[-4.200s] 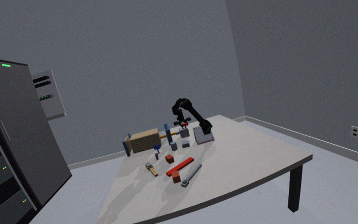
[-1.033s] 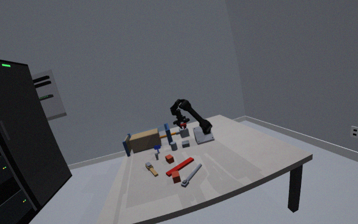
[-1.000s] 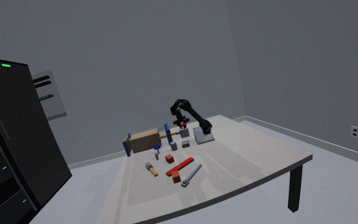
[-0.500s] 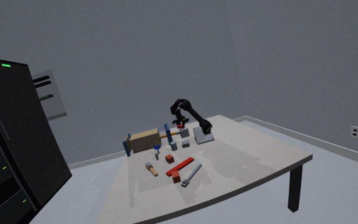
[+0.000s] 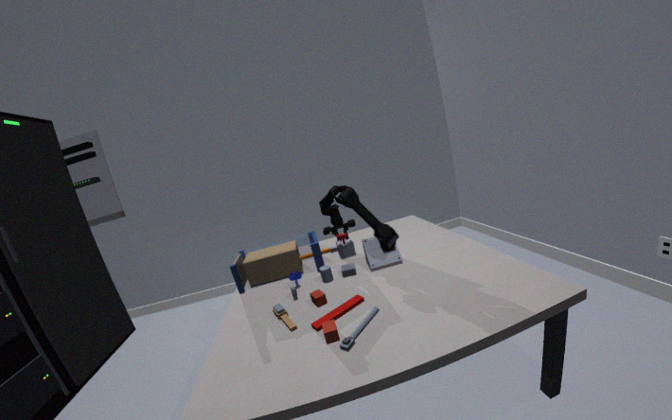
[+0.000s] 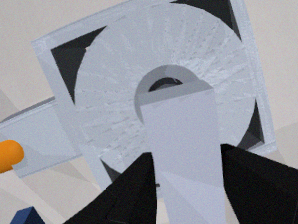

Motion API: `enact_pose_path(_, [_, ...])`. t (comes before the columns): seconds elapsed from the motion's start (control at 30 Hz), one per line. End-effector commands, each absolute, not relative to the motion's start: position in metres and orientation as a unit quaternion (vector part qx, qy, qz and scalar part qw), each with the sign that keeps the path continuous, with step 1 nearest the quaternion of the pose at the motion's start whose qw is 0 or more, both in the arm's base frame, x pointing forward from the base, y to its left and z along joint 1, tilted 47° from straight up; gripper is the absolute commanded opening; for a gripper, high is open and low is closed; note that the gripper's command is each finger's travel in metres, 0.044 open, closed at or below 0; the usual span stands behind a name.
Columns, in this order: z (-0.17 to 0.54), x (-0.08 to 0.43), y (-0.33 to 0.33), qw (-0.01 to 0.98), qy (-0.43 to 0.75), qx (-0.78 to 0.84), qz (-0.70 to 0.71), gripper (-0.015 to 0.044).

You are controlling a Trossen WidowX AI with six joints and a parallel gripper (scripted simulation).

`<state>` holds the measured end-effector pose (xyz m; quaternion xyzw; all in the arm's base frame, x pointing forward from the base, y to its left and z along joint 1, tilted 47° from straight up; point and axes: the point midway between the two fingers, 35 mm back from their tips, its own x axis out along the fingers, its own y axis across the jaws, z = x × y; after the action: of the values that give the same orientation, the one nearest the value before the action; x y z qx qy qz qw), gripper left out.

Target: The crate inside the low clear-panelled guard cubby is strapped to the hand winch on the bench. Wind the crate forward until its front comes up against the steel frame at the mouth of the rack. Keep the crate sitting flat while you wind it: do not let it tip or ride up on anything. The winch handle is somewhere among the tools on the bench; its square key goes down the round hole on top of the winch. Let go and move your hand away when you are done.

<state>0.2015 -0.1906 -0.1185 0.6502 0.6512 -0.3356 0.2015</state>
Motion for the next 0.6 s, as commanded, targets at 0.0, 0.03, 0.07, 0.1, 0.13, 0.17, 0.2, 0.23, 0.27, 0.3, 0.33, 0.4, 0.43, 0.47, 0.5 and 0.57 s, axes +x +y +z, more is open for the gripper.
enact_pose_path(0.0, [-0.1230, 0.1995, -0.1894, 0.218, 0.662, 0.638, -0.327, 0.0000])
enact_pose_path(0.03, [-0.1231, 0.1995, -0.1895, 0.220, 0.663, 0.638, -0.325, 0.0000])
enact_pose_path(0.07, [-0.1231, 0.1995, -0.1895, 0.220, 0.663, 0.638, -0.325, 0.0000])
enact_pose_path(0.1, [-0.1233, 0.1995, -0.1896, 0.227, 0.665, 0.635, -0.320, 0.0000])
enact_pose_path(0.13, [-0.1234, 0.1995, -0.1897, 0.231, 0.667, 0.634, -0.316, 0.0000])
enact_pose_path(0.17, [-0.1234, 0.1995, -0.1897, 0.231, 0.667, 0.634, -0.316, 0.0000])
enact_pose_path(0.2, [-0.1234, 0.1995, -0.1897, 0.231, 0.667, 0.634, -0.316, 0.0000])
enact_pose_path(0.23, [-0.1235, 0.1993, -0.1897, 0.238, 0.670, 0.631, -0.310, 0.0000])
enact_pose_path(0.27, [-0.1235, 0.1988, -0.1898, 0.252, 0.675, 0.626, -0.298, 0.0000])
enact_pose_path(0.3, [-0.1236, 0.1985, -0.1898, 0.263, 0.679, 0.622, -0.288, 0.0000])
enact_pose_path(0.33, [-0.1236, 0.1983, -0.1898, 0.267, 0.680, 0.620, -0.285, 0.0000])
enact_pose_path(0.4, [-0.1236, 0.1986, -0.1902, 0.282, 0.685, 0.614, -0.272, 0.0000])
enact_pose_path(0.43, [-0.1236, 0.1987, -0.1903, 0.285, 0.686, 0.613, -0.269, 0.0000])
enact_pose_path(0.47, [-0.1236, 0.1987, -0.1903, 0.285, 0.686, 0.613, -0.269, 0.0000])
enact_pose_path(0.5, [-0.1237, 0.1987, -0.1902, 0.286, 0.686, 0.613, -0.268, 0.0000])
enact_pose_path(0.57, [-0.1237, 0.1987, -0.1902, 0.286, 0.686, 0.613, -0.268, 0.0000])
